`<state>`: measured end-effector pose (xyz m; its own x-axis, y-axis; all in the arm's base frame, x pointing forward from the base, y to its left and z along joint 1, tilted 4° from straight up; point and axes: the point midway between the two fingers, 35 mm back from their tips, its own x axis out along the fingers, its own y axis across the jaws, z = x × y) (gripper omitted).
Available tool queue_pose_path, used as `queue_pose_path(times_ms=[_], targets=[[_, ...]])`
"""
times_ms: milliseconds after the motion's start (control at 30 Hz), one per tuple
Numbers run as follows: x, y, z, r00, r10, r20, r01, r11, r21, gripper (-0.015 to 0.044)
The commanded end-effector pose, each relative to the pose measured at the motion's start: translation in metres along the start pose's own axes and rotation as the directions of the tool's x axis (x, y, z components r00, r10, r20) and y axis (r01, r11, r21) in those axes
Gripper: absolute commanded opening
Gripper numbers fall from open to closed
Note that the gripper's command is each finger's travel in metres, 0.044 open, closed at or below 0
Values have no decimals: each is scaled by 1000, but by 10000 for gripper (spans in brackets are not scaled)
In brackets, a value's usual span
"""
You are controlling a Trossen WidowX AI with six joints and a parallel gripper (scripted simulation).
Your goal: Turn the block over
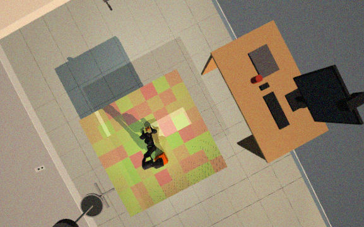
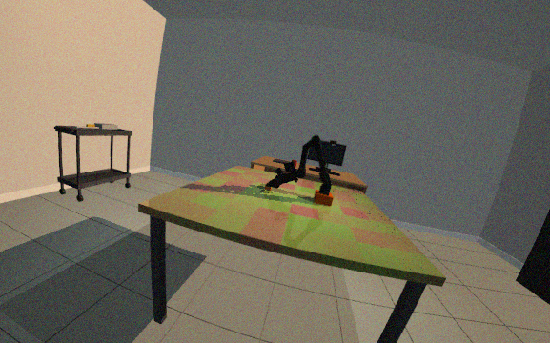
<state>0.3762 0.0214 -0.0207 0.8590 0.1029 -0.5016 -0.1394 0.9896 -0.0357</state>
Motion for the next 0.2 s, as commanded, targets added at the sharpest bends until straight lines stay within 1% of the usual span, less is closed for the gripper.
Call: queue_pose_path(times_ms=[0,167], targets=[[0,1,0,1000,4,0,-4,1000,-3,440],[0,1,0,1000,4,0,-4,1000,-3,440]])
